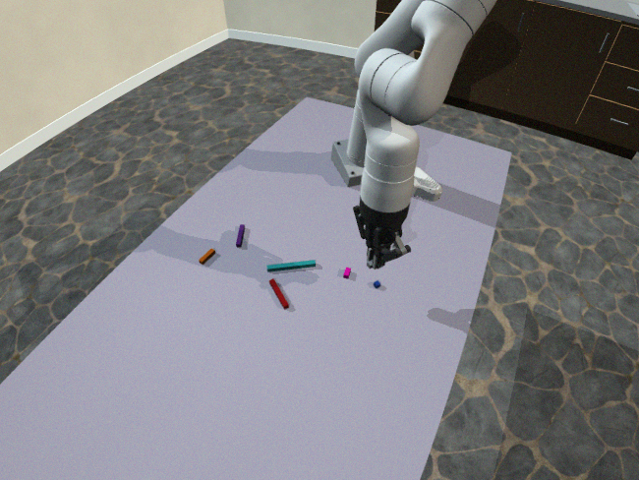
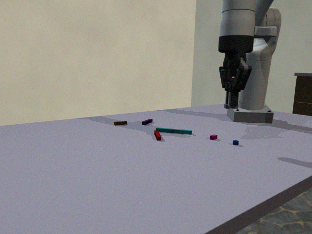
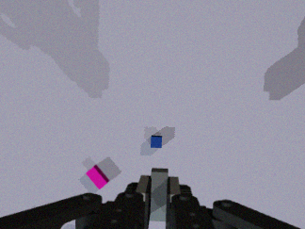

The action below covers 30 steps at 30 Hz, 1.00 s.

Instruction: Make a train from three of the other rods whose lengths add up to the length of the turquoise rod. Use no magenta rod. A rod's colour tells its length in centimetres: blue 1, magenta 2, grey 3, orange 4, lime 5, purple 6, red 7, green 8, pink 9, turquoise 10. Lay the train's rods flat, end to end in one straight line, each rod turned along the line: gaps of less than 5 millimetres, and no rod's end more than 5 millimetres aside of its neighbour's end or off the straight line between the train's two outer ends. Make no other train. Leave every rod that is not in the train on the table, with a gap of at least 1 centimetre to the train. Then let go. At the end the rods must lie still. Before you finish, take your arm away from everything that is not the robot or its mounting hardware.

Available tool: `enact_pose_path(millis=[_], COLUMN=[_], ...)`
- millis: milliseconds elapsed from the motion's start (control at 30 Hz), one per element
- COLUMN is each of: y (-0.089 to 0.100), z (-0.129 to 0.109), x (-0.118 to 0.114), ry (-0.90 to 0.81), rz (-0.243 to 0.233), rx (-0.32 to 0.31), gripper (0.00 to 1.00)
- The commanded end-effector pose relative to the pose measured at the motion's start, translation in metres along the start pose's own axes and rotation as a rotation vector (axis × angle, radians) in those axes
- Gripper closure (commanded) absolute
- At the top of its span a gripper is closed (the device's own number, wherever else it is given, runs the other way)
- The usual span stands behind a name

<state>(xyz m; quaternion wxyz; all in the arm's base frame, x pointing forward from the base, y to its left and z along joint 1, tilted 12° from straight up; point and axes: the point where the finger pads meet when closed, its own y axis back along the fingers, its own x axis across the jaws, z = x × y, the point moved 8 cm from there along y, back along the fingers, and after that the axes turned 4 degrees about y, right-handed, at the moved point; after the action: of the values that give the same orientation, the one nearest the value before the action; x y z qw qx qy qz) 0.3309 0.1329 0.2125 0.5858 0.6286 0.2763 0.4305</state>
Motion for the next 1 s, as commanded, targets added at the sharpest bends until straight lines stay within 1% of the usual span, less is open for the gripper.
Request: enact_pose_path(millis=[0, 300, 367, 567, 733, 967], y=[-0.01, -0.049, -0.049, -0.069, -0.076, -0.076], z=[0.002, 0.002, 0.002, 0.002, 0.002, 0.002], x=[-0.004, -0.005, -0.005, -0.005, -0.005, -0.005], ry=[-0.009, -0.009, -0.009, -0.009, -0.009, -0.009], rz=[-0.011, -0.011, -0.011, -0.011, -0.011, -0.011], rx=[-0.001, -0.001, -0.001, -0.001, -0.001, -0.001], gripper=[0.95, 0.95, 0.95, 0.95, 0.95, 0.95])
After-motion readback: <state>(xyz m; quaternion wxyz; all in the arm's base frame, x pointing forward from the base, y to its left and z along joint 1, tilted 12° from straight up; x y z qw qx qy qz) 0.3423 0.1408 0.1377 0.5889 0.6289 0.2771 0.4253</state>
